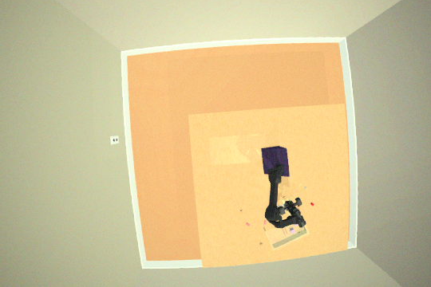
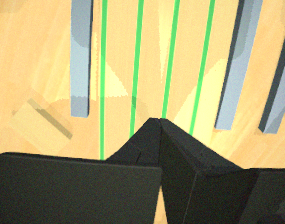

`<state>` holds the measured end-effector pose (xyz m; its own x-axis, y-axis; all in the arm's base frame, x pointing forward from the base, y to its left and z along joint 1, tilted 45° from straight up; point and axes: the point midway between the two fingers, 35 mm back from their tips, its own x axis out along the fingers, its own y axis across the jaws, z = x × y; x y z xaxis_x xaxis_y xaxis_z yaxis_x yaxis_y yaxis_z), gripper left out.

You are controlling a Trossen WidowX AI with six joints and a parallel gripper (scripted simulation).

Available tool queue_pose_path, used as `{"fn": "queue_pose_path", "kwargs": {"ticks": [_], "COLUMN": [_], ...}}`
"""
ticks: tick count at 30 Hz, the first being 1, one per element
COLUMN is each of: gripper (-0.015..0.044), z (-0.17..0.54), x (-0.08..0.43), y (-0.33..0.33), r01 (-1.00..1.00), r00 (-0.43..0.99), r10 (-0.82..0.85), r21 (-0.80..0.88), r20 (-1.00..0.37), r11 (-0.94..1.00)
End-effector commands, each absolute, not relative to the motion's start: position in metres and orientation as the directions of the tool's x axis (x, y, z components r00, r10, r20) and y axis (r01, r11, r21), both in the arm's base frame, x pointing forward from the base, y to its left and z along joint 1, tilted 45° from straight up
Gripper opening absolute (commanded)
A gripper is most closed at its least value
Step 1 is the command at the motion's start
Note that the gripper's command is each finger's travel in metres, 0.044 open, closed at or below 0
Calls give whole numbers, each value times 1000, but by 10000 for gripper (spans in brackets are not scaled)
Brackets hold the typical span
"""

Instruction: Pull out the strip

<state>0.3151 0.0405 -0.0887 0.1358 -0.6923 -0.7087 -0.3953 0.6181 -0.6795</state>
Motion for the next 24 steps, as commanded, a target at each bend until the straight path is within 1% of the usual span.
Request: {"fn": "queue_pose_path", "kwargs": {"ticks": [1, 24], "gripper": [0, 0], "z": [-90, -84], "x": [306, 273], "y": [35, 22], "r01": [-399, -400], "r00": [121, 120], "r10": [-698, -698], "r21": [-678, -678], "r20": [-706, -706], "r11": [617, 617]}}
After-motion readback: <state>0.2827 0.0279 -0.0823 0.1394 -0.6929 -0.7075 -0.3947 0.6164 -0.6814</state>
